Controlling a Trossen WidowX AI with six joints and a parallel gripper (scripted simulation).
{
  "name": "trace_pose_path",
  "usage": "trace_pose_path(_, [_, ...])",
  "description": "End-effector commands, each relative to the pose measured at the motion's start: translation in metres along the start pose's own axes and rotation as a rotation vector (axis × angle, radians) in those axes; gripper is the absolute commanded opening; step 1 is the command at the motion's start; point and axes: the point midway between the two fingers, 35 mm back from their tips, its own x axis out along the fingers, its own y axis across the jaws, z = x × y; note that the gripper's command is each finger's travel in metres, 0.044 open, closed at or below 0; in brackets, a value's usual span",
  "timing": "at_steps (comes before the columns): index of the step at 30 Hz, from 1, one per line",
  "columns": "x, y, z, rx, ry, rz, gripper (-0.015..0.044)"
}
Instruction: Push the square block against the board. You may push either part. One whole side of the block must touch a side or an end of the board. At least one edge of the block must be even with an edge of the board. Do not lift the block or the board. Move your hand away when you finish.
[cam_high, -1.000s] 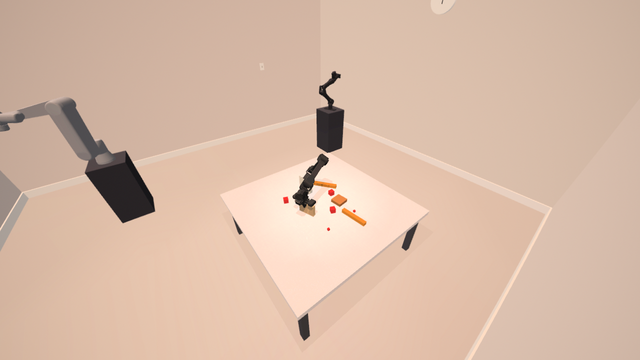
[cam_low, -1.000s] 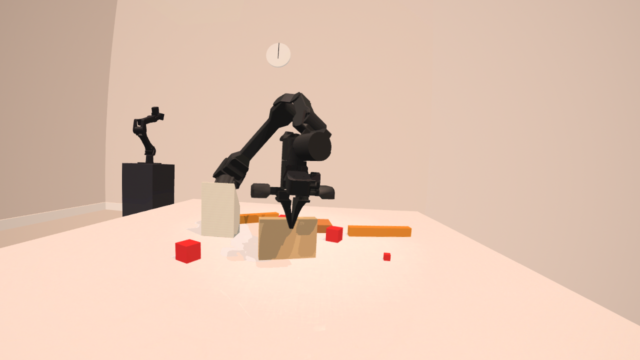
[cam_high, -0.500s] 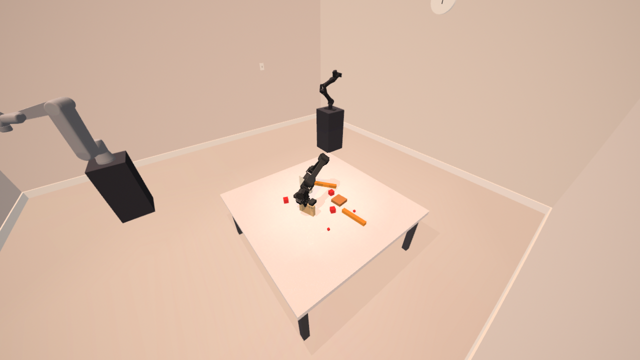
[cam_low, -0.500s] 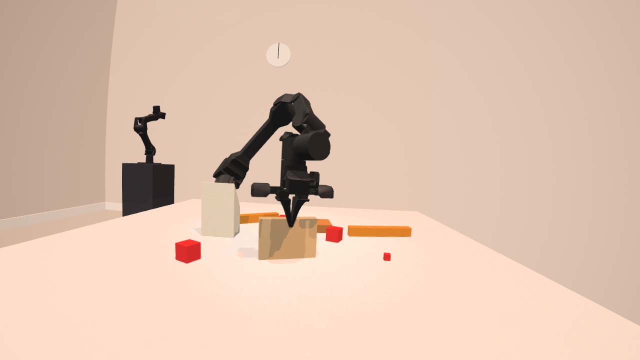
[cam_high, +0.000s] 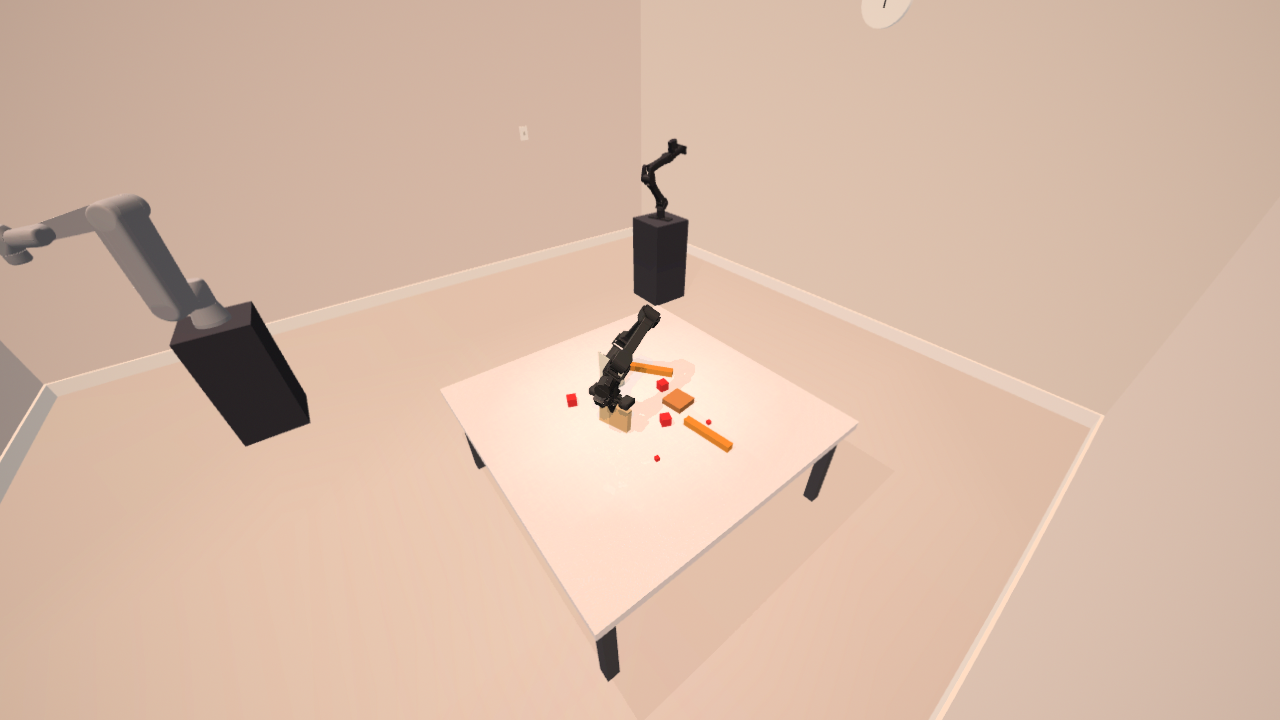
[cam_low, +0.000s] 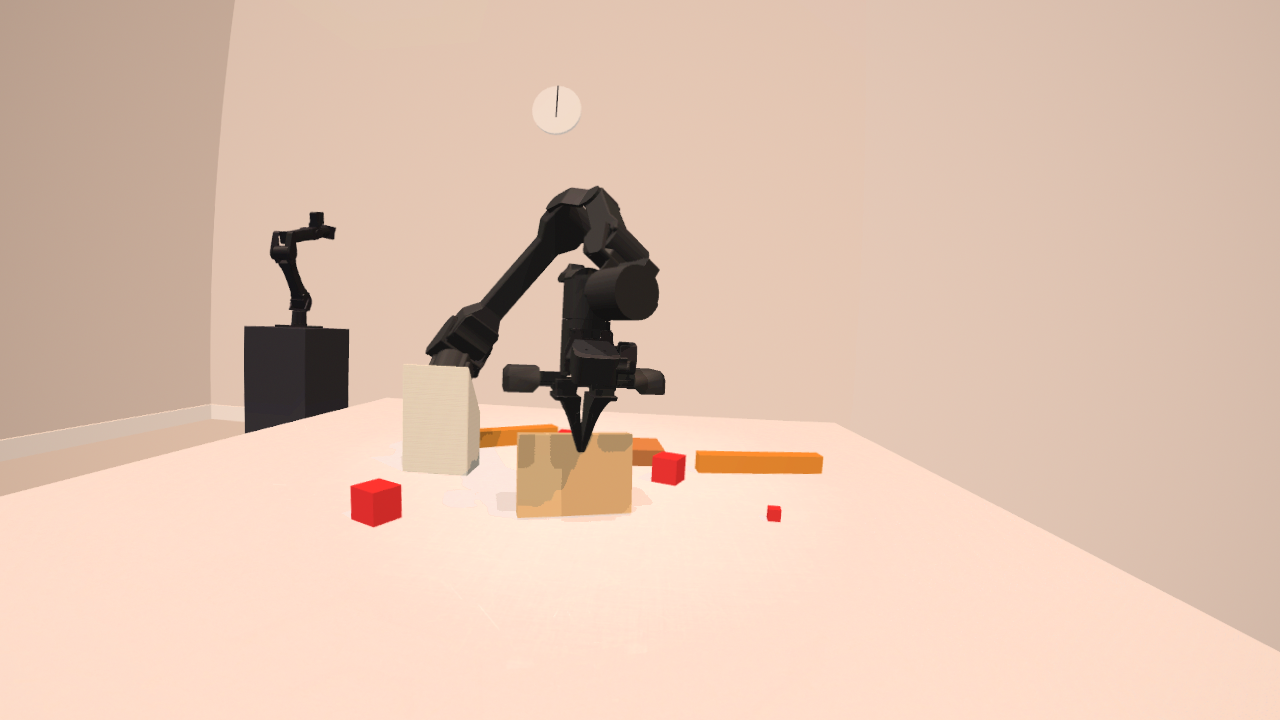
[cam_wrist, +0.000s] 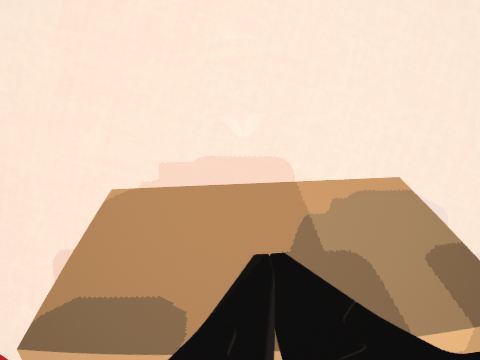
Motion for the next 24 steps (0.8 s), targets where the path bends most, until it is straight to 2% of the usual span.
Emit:
trace_pose_path(1, [0.002, -0.001, -0.005, 0.008, 0.009, 0.003, 0.0])
trace_pose_path(24, [0.002, -0.001, -0.02, 0.009, 0.011, 0.002, 0.0])
